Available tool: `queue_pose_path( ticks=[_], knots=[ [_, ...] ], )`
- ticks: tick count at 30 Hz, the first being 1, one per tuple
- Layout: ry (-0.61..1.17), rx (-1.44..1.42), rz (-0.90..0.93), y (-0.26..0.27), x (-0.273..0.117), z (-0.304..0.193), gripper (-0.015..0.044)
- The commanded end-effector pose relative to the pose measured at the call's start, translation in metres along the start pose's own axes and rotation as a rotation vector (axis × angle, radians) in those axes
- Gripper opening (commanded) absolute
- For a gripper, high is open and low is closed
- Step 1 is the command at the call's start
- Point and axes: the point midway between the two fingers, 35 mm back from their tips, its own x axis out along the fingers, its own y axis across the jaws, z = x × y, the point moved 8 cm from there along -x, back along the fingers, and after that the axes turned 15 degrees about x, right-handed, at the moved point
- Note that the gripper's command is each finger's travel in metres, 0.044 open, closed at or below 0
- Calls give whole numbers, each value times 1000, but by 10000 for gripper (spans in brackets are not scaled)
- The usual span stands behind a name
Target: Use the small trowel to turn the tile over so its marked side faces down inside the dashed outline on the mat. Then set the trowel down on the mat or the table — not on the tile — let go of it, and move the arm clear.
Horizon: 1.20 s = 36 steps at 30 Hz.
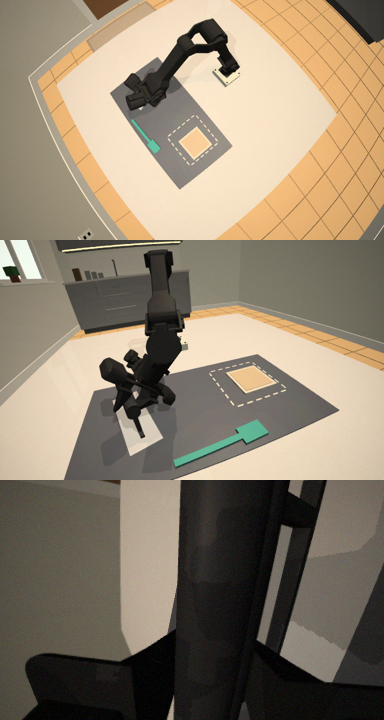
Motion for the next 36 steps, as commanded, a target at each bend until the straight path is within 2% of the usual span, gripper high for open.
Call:
queue_pose_path(
  ticks=[1,7,8,19,25,31,36],
  knots=[
    [1,5,7,0,0,0,131],
    [1,5,7,0,0,0,289],
    [1,5,7,0,0,0,300],
    [1,0,5,0,-7,-1,300],
    [0,-5,-1,-1,-48,-1,300],
    [0,1,-1,5,-67,1,300],
    [2,-9,-5,49,-128,24,300]
  ],
)
